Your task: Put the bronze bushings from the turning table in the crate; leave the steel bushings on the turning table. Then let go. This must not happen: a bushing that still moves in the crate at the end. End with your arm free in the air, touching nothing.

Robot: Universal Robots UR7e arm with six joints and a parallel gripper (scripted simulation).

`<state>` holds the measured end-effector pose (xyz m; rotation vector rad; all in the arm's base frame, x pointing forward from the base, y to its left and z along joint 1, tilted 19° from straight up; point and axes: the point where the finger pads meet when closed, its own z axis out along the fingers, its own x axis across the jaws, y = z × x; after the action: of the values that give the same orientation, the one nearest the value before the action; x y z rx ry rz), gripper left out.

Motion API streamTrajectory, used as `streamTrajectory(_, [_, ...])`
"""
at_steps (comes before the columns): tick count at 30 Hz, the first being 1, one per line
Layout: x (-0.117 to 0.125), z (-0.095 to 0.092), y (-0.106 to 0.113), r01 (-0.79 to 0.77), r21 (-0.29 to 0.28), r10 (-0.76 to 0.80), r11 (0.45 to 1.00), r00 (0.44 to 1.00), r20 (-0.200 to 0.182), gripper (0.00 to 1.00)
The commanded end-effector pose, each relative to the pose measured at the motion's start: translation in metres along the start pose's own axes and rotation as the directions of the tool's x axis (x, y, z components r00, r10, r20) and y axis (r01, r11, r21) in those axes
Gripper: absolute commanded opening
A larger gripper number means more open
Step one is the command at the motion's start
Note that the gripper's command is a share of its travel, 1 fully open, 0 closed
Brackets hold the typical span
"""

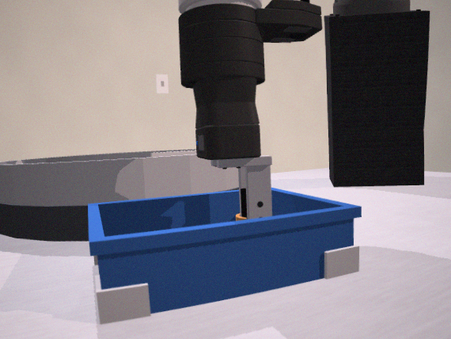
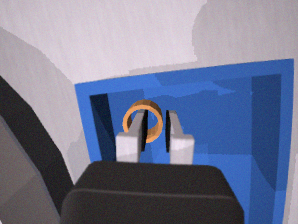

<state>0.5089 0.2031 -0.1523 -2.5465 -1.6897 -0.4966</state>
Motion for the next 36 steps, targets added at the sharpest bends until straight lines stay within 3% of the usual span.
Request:
streamTrajectory(1, [0.0,-0.001,0.0,0.0,-0.001,0.0,1.0,1.0,-0.001,0.42])
streamTrajectory(36, [0.001,-0.013,0.001,0.0,-0.002,0.0,1.0,1.0,-0.001,0.42])
